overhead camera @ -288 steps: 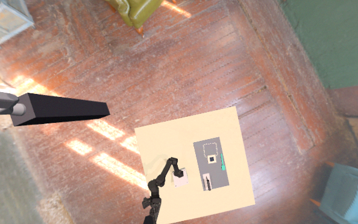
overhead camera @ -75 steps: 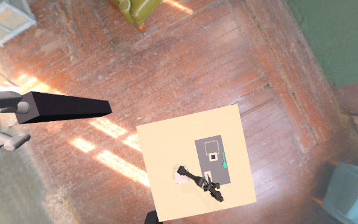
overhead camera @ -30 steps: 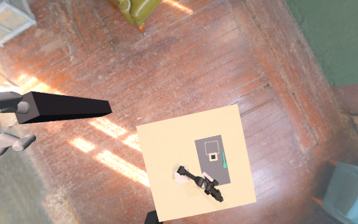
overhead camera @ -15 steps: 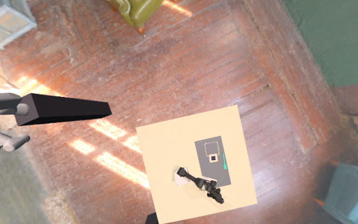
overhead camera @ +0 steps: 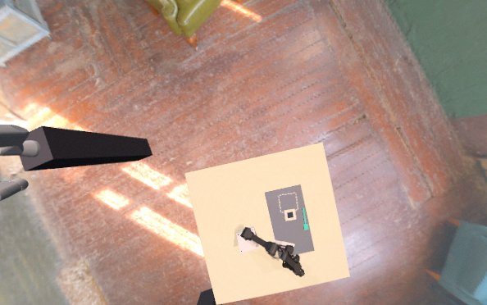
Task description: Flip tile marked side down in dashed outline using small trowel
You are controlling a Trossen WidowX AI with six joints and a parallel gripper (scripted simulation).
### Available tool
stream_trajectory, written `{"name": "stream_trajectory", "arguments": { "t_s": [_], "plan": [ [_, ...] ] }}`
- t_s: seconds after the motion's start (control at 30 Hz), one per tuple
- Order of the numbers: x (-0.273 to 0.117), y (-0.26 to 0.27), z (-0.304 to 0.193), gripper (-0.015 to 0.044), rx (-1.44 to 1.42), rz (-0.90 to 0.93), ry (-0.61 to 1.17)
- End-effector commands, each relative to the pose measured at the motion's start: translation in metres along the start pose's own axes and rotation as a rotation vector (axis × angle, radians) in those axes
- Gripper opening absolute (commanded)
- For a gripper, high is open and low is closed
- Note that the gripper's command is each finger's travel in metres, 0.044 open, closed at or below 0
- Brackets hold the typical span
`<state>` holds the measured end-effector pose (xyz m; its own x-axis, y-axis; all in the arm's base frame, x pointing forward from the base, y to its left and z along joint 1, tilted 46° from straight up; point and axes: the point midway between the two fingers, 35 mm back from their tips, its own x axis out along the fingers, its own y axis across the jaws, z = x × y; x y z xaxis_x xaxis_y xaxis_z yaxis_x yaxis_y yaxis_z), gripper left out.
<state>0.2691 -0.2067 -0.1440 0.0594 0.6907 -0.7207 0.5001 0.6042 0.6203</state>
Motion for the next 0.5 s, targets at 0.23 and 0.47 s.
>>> {"name": "stream_trajectory", "arguments": {
  "t_s": [0.23, 0.47],
  "plan": [
    [0.0021, -0.0010, -0.0012, 0.0270, -0.004, 0.000, 0.006],
    [-0.0004, -0.0011, -0.0012, 0.0270, -0.005, -0.001, 0.006]
  ]
}}
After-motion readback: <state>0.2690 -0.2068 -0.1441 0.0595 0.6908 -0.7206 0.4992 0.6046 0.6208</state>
